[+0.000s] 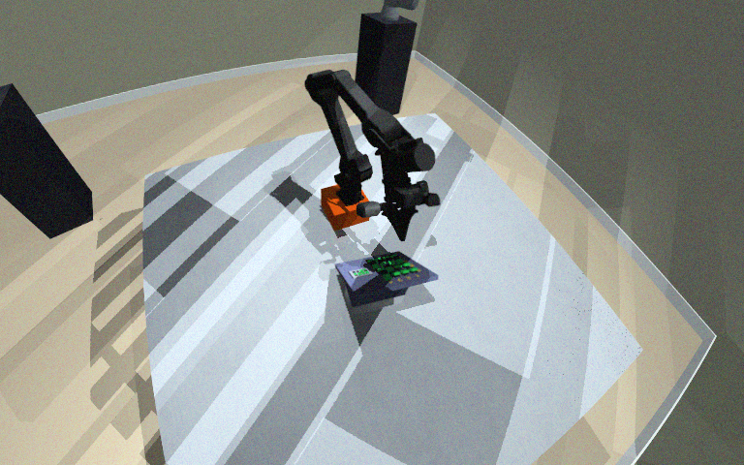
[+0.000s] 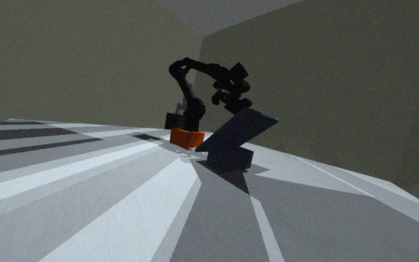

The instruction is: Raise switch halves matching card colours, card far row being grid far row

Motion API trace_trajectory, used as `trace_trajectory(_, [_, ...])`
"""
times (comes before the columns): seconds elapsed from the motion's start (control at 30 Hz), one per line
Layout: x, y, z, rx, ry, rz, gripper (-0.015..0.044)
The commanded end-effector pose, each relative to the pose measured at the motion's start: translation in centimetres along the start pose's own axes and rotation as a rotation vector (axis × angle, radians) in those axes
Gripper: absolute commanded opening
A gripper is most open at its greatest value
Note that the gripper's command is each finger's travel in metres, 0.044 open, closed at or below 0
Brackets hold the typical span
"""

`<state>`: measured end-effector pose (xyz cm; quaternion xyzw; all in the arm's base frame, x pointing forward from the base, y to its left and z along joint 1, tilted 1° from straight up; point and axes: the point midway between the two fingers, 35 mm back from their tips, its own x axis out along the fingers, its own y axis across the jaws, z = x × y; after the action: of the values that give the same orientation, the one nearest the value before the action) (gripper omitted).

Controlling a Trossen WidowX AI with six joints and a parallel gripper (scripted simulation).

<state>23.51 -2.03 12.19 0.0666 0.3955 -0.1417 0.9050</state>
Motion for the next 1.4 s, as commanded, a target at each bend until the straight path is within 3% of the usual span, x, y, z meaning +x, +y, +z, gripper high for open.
trace_trajectory(0.0, [-1.2, -0.2, -0.2, 0.003, 0.010, -0.006, 0.0000])
trace_trajectory(0.33, [-1.2, -4.3, -0.2, 0.000, 0.010, -0.009, 0.0000])
trace_trajectory(0.53, [2.1, -4.4, -0.3, 0.000, -0.017, -0.009, 0.0000])
trace_trajectory(1.37, [4.7, -4.4, -0.3, 0.000, -0.019, -0.009, 0.0000])
